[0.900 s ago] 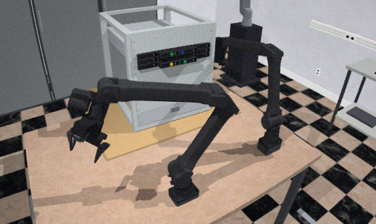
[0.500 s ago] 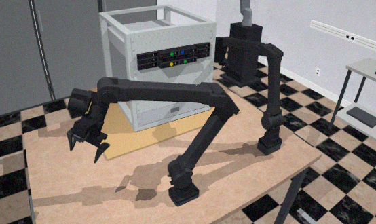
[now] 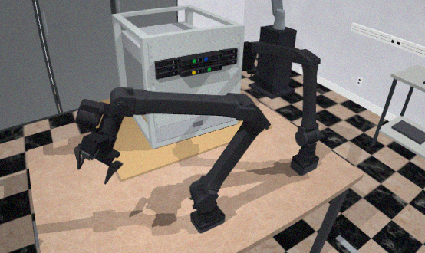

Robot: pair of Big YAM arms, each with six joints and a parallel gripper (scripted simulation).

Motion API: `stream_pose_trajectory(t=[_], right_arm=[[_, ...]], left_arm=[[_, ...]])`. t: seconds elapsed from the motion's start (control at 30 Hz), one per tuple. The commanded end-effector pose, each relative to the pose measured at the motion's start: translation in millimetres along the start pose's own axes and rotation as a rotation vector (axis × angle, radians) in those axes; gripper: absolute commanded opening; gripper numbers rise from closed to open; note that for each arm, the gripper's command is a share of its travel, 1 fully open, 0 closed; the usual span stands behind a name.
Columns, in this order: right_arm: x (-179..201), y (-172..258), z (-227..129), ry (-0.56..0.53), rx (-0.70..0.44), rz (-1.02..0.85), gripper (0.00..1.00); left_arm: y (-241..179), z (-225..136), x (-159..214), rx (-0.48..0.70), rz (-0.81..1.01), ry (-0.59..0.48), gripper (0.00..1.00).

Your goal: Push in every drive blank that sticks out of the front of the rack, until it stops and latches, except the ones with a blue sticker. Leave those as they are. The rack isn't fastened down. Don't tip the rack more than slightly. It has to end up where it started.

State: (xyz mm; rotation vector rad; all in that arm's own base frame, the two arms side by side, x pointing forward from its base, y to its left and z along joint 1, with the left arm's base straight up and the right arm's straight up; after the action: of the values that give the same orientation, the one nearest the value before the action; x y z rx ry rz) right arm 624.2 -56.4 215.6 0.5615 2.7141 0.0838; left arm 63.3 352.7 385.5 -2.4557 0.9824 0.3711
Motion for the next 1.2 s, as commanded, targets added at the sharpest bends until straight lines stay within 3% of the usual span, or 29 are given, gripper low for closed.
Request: stream_pose_trajectory(t=[0.0,0.2,0.7,0.77,1.17], right_arm=[[-15.4,5.1,-14.7,-0.045,-0.013,-0.001,1.0],[-15.4,5.1,-14.7,-0.045,-0.013,-0.001,1.0],[23.9,-17.2,-29.1,-0.047,-0.011,-0.002,1.0],[23.9,-17.2,-29.1,-0.047,-0.011,-0.002,1.0],[138.2,-62.6,-70.3,-0.042,-0.01,-0.002,1.0]], left_arm=[[-12.3,1.9,-14.6,0.067,0.038,-0.043,1.0],[-26.8,8.4,-31.5,0.146,0.101,-0.102,1.0],[-69.6,14.1,-102.1,0.379,0.364,-0.422,1.0],[-69.6,14.1,-102.1,0.379,0.364,-0.422,1.0],[-86.2,-2.6,-158.4,0.46,0.591,-0.774,1.0]])
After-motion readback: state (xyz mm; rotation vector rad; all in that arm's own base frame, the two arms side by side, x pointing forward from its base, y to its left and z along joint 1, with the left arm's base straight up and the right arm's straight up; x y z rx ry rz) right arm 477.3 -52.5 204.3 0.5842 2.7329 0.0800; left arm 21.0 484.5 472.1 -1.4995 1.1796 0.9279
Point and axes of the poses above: on each arm, the point where the finger pads meet when closed, its own z axis out along the fingers, its own y axis across the jaws, x = y × z, the point moved 4 cm from there along -z, back along the fingers, and after that the axes turned 1 degree about z, right-handed, at the moved point
